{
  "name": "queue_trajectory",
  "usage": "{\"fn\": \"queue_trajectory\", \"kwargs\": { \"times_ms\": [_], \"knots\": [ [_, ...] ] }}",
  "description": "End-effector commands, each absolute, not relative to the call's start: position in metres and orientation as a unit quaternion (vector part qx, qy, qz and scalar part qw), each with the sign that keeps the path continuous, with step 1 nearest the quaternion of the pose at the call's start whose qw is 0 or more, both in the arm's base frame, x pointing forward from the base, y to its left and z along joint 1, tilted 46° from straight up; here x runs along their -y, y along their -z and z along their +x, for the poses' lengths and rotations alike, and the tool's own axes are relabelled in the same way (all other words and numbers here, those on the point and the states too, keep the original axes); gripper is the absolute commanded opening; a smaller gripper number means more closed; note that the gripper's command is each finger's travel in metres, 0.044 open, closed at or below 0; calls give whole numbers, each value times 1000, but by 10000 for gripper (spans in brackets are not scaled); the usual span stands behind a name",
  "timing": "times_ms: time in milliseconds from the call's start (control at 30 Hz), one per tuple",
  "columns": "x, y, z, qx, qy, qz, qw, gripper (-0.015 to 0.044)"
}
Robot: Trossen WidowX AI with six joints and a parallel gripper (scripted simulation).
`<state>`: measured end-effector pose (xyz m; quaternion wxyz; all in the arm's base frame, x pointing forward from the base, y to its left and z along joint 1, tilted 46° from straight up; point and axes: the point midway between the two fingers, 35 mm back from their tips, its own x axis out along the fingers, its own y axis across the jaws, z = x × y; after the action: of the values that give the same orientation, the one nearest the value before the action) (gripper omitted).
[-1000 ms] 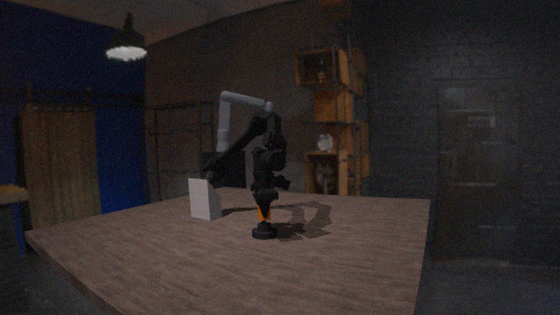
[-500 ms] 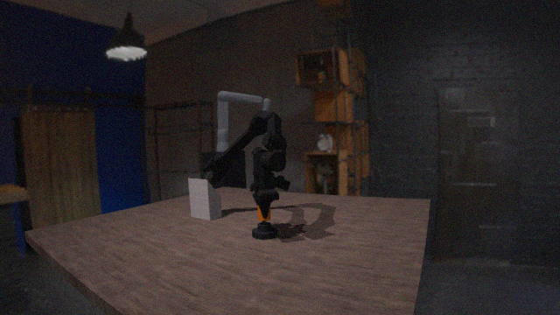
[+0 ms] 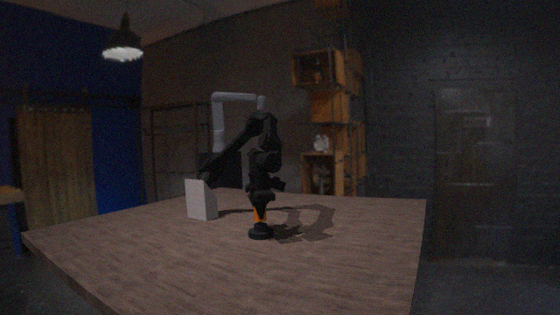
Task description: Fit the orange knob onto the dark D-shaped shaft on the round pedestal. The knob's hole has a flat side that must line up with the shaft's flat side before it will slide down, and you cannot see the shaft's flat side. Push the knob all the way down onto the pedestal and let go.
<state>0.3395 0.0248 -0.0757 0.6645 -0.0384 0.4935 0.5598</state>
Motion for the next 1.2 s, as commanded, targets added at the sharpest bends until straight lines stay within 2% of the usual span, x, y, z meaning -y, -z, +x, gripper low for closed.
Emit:
{"fn": "queue_trajectory", "kwargs": {
  "times_ms": [0,867,1167],
  "knots": [
    [-25,79,339,-498,-554,-31,666,0],
    [-34,85,337,-508,-544,-16,668,0],
    [-34,85,337,-508,-544,-16,668,236]
  ]
}}
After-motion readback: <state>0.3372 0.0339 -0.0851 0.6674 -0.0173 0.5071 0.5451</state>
